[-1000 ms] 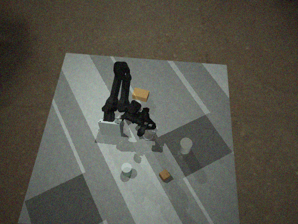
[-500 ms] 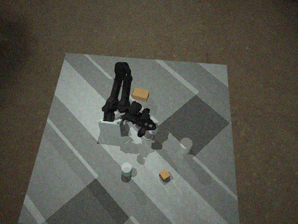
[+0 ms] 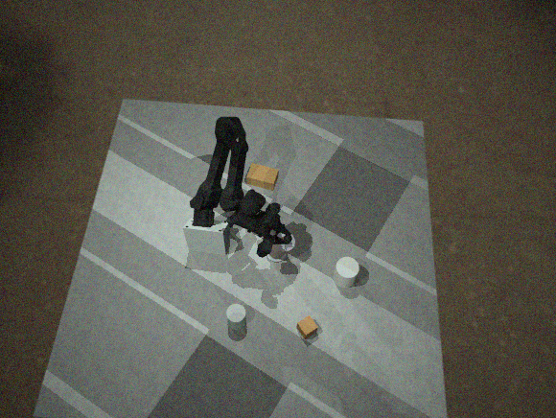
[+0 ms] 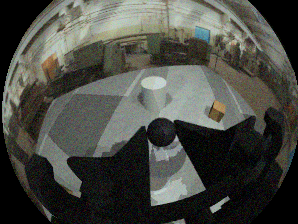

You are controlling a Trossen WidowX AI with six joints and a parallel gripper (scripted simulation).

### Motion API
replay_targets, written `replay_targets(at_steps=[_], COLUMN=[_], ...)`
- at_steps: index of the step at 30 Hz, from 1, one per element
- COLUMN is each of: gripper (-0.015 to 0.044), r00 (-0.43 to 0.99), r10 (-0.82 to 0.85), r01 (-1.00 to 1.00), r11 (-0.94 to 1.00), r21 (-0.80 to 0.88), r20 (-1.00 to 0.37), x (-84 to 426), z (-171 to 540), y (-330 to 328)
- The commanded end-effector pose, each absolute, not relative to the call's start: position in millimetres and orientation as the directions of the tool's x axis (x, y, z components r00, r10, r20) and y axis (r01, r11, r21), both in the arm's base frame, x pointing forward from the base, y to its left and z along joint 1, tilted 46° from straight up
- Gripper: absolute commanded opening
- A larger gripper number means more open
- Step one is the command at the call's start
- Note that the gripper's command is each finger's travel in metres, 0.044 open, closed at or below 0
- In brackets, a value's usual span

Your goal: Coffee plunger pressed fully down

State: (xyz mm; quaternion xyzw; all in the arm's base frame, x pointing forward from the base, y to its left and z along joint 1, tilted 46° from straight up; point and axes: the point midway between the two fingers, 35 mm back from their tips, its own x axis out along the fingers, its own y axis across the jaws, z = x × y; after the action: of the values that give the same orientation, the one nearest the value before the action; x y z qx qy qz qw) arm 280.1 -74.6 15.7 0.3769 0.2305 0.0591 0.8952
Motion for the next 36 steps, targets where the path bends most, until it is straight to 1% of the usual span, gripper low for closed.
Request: replay_targets(at_steps=[1,32,36], gripper=[0.0119,0.0119,0.0224], r00=[0.879,0.884,0.884], r10=[0.297,0.287,0.287], r01=[0.07,0.067,0.067], r11=[0.693,0.704,0.704], r21=[0.717,0.707,0.707], r20=[-0.373,-0.37,-0.37], x=[279.8,282.6,282.6], z=[12.2,13.7,13.7], y=[-70.8,-74.4,-74.4])
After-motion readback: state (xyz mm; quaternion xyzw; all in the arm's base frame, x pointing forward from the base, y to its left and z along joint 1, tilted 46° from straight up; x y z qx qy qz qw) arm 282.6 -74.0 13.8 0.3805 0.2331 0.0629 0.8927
